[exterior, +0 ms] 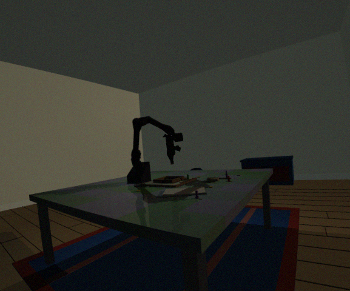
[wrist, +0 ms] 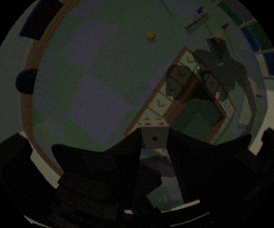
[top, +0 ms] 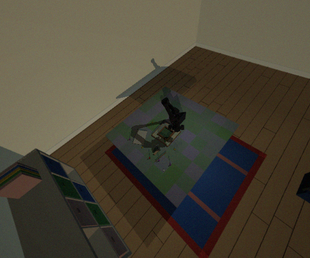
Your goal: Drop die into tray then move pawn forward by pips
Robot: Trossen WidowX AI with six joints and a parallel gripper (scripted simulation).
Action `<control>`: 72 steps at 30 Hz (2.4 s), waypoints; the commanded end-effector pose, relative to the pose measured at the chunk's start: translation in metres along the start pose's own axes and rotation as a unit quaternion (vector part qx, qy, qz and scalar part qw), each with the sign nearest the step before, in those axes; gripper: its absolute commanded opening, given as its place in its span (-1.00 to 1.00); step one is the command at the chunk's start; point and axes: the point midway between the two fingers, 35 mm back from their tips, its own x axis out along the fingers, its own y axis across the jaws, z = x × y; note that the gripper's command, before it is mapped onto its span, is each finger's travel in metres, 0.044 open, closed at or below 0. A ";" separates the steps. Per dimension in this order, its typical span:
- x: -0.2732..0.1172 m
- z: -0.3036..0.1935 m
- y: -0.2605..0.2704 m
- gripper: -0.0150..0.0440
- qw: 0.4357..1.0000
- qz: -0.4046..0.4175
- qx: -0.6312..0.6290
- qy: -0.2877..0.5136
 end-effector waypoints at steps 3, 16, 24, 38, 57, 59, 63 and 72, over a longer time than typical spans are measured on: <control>0.004 -0.001 -0.023 -0.49 0.997 -0.003 -0.078 -0.001; 0.013 -0.007 -0.070 -0.49 0.973 -0.007 -0.231 0.002; 0.019 -0.016 -0.098 -0.49 0.947 -0.011 -0.322 0.008; 0.029 -0.033 -0.136 -0.49 0.894 -0.014 -0.447 0.023; 0.043 -0.039 -0.126 -0.49 0.874 0.139 -0.439 -0.157; 0.043 -0.039 -0.126 -0.49 0.868 0.151 -0.435 -0.186; 0.044 -0.039 -0.126 -0.49 0.853 0.167 -0.428 -0.247; 0.043 -0.039 -0.127 -0.49 0.825 0.171 -0.413 -0.347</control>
